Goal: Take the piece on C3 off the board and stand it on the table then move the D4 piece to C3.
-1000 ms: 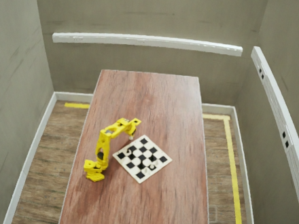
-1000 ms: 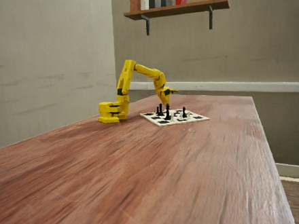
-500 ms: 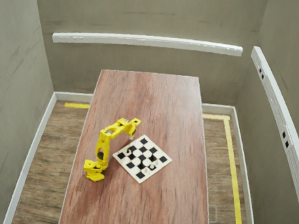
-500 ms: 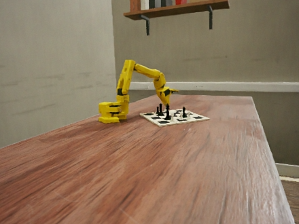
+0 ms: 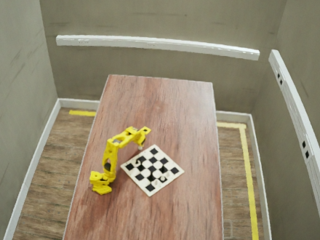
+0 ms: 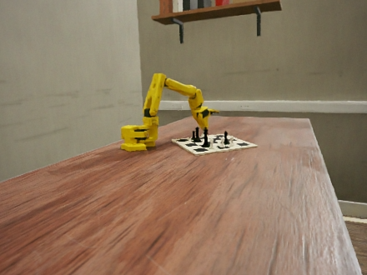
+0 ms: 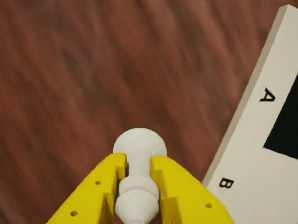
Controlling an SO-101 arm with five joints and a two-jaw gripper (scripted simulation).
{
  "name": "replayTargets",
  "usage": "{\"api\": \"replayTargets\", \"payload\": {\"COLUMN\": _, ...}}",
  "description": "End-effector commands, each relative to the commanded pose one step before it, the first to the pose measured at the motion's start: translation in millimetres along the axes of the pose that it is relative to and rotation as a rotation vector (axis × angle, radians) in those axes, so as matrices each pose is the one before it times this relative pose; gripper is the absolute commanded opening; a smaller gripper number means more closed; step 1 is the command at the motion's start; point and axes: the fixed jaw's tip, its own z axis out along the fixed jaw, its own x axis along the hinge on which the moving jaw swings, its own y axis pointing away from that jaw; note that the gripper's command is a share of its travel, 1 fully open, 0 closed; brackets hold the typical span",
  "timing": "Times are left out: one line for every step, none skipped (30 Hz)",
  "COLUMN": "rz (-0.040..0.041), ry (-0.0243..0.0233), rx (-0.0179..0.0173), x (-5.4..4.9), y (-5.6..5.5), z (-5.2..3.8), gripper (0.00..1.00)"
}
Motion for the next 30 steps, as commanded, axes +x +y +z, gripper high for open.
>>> {"api": "replayTargets", "payload": {"rz": -0.00697, "ry": 0.03188, "rx": -0.00239, "x": 5.79, "y": 1.38, "z": 2.668, "gripper": 0.0}}
{"api": "replayTargets", "payload": {"rz": 0.00001, "ry": 0.00001, "rx": 0.0, "x": -0.01, "y": 0.0, "z": -0.011, "gripper": 0.0}}
{"api": "replayTargets", "payload": {"rz": 0.0, "ry": -0.00001, "rx": 0.0, "x": 0.0, "y": 0.0, "z": -0.001, "gripper": 0.0}}
{"api": "replayTargets", "payload": {"rz": 0.0, "ry": 0.00001, "rx": 0.0, "x": 0.0, "y": 0.0, "z": 0.001, "gripper": 0.0}}
{"api": "replayTargets", "payload": {"rz": 0.0, "ry": -0.00001, "rx": 0.0, "x": 0.0, "y": 0.0, "z": -0.001, "gripper": 0.0}}
{"api": "replayTargets", "payload": {"rz": 0.0, "ry": 0.00001, "rx": 0.0, "x": 0.0, "y": 0.0, "z": 0.001, "gripper": 0.0}}
{"api": "replayTargets", "payload": {"rz": 0.0, "ry": -0.00001, "rx": 0.0, "x": 0.0, "y": 0.0, "z": -0.001, "gripper": 0.0}}
{"api": "replayTargets", "payload": {"rz": 0.0, "ry": 0.00001, "rx": 0.0, "x": 0.0, "y": 0.0, "z": 0.001, "gripper": 0.0}}
{"api": "replayTargets", "payload": {"rz": 0.0, "ry": -0.00001, "rx": 0.0, "x": 0.0, "y": 0.0, "z": -0.001, "gripper": 0.0}}
{"api": "replayTargets", "payload": {"rz": 0.0, "ry": 0.00001, "rx": 0.0, "x": 0.0, "y": 0.0, "z": 0.001, "gripper": 0.01}}
{"api": "replayTargets", "payload": {"rz": 0.0, "ry": -0.00001, "rx": 0.0, "x": 0.0, "y": 0.0, "z": -0.001, "gripper": 0.01}}
{"api": "replayTargets", "payload": {"rz": 0.0, "ry": 0.0, "rx": 0.0, "x": 0.0, "y": 0.0, "z": 0.0, "gripper": 0.01}}
{"api": "replayTargets", "payload": {"rz": 0.0, "ry": 0.0, "rx": 0.0, "x": 0.0, "y": 0.0, "z": 0.0, "gripper": 0.01}}
{"api": "replayTargets", "payload": {"rz": 0.0, "ry": 0.00001, "rx": 0.0, "x": 0.0, "y": 0.0, "z": 0.001, "gripper": 0.02}}
{"api": "replayTargets", "payload": {"rz": 0.0, "ry": -0.00001, "rx": 0.0, "x": 0.0, "y": 0.0, "z": -0.001, "gripper": 0.02}}
{"api": "replayTargets", "payload": {"rz": 0.0, "ry": 0.00001, "rx": 0.0, "x": 0.0, "y": 0.0, "z": 0.001, "gripper": 0.03}}
{"api": "replayTargets", "payload": {"rz": 0.0, "ry": -0.00001, "rx": 0.0, "x": 0.0, "y": 0.0, "z": -0.001, "gripper": 0.03}}
{"api": "replayTargets", "payload": {"rz": 0.0, "ry": 0.00001, "rx": 0.0, "x": 0.0, "y": 0.0, "z": 0.001, "gripper": 0.04}}
{"api": "replayTargets", "payload": {"rz": 0.0, "ry": -0.00001, "rx": 0.0, "x": 0.0, "y": 0.0, "z": -0.001, "gripper": 0.05}}
{"api": "replayTargets", "payload": {"rz": 0.0, "ry": 0.00001, "rx": 0.0, "x": 0.0, "y": 0.0, "z": 0.001, "gripper": 0.06}}
{"api": "replayTargets", "payload": {"rz": 0.0, "ry": -0.00001, "rx": 0.0, "x": 0.0, "y": 0.0, "z": -0.001, "gripper": 0.07}}
{"api": "replayTargets", "payload": {"rz": 0.0, "ry": 0.00001, "rx": 0.0, "x": 0.0, "y": 0.0, "z": 0.001, "gripper": 0.07}}
{"api": "replayTargets", "payload": {"rz": 0.0, "ry": -0.00001, "rx": 0.0, "x": 0.0, "y": 0.0, "z": -0.001, "gripper": 0.08}}
{"api": "replayTargets", "payload": {"rz": 0.0, "ry": 0.00001, "rx": 0.0, "x": 0.0, "y": 0.0, "z": 0.001, "gripper": 0.09}}
{"api": "replayTargets", "payload": {"rz": 0.0, "ry": -0.00001, "rx": 0.0, "x": 0.0, "y": 0.0, "z": -0.001, "gripper": 0.09}}
{"api": "replayTargets", "payload": {"rz": 0.0, "ry": 0.00001, "rx": 0.0, "x": 0.0, "y": 0.0, "z": 0.001, "gripper": 0.09}}
{"api": "replayTargets", "payload": {"rz": 0.0, "ry": -0.00001, "rx": 0.0, "x": 0.0, "y": 0.0, "z": -0.001, "gripper": 0.1}}
{"api": "replayTargets", "payload": {"rz": 0.0, "ry": 0.00001, "rx": 0.0, "x": 0.0, "y": 0.0, "z": 0.001, "gripper": 0.1}}
{"api": "replayTargets", "payload": {"rz": 0.0, "ry": 0.0, "rx": 0.0, "x": 0.0, "y": 0.0, "z": 0.0, "gripper": 0.1}}
{"api": "replayTargets", "payload": {"rz": 0.0, "ry": 0.0, "rx": 0.0, "x": 0.0, "y": 0.0, "z": 0.0, "gripper": 0.1}}
